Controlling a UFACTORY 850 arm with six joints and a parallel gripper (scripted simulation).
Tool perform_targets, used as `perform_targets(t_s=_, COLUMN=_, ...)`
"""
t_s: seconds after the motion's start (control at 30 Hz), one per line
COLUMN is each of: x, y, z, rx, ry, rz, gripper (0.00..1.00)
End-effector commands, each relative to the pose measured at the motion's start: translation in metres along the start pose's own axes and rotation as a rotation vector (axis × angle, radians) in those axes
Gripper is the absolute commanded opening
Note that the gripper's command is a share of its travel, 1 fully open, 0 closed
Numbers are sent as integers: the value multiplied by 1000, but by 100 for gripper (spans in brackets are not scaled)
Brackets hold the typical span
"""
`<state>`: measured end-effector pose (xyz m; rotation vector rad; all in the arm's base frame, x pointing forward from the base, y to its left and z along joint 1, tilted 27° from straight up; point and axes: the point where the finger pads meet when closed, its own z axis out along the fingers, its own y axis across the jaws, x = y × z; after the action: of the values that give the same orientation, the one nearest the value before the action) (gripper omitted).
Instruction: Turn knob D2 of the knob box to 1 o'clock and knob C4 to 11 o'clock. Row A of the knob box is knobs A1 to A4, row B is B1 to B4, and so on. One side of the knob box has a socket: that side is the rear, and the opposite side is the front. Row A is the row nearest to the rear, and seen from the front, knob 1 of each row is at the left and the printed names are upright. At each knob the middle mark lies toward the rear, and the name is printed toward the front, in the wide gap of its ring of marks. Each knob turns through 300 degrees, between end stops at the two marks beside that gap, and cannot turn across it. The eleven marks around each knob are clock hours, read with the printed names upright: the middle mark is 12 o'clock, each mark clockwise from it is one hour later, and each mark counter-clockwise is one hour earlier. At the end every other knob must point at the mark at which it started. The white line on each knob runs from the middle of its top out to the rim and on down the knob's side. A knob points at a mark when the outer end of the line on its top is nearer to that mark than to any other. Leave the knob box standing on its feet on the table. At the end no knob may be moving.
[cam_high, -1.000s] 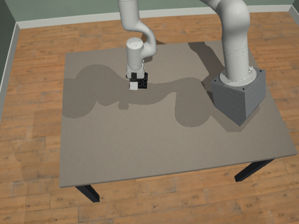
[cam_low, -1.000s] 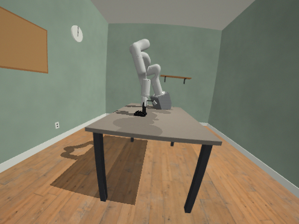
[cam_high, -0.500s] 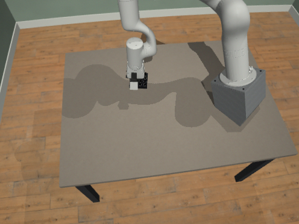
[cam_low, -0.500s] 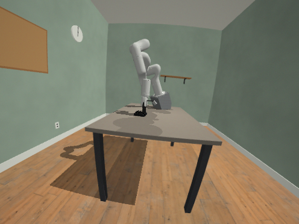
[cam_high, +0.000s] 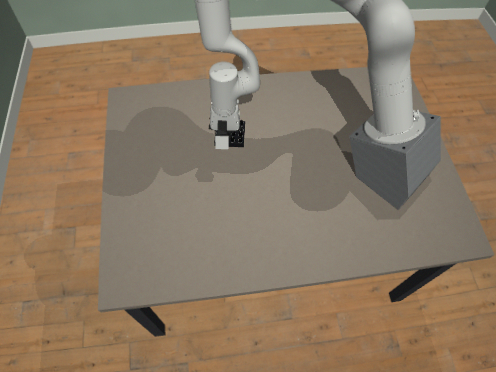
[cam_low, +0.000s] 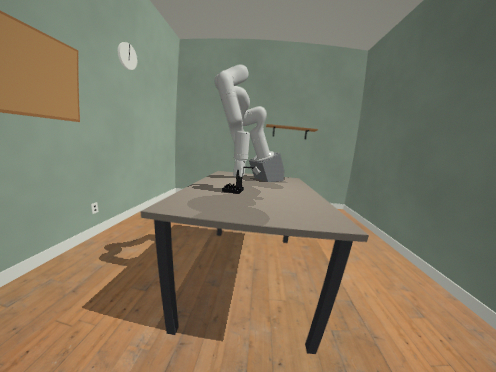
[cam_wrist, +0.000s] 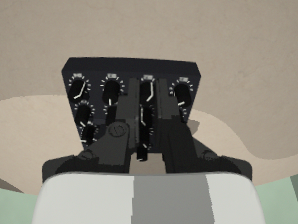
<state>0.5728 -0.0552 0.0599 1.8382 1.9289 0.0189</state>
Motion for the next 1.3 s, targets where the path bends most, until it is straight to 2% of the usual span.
perform_targets(t_s=0.0, x=0, y=1, z=0, rx=-1, ry=0, rz=2, gripper=8)
perform_targets(t_s=0.77, x=0, y=1, z=0, rx=-1, ry=0, rz=119, gripper=8)
perform_targets(t_s=1.27, x=0, y=1, z=0, rx=-1, ry=0, rz=384, gripper=8)
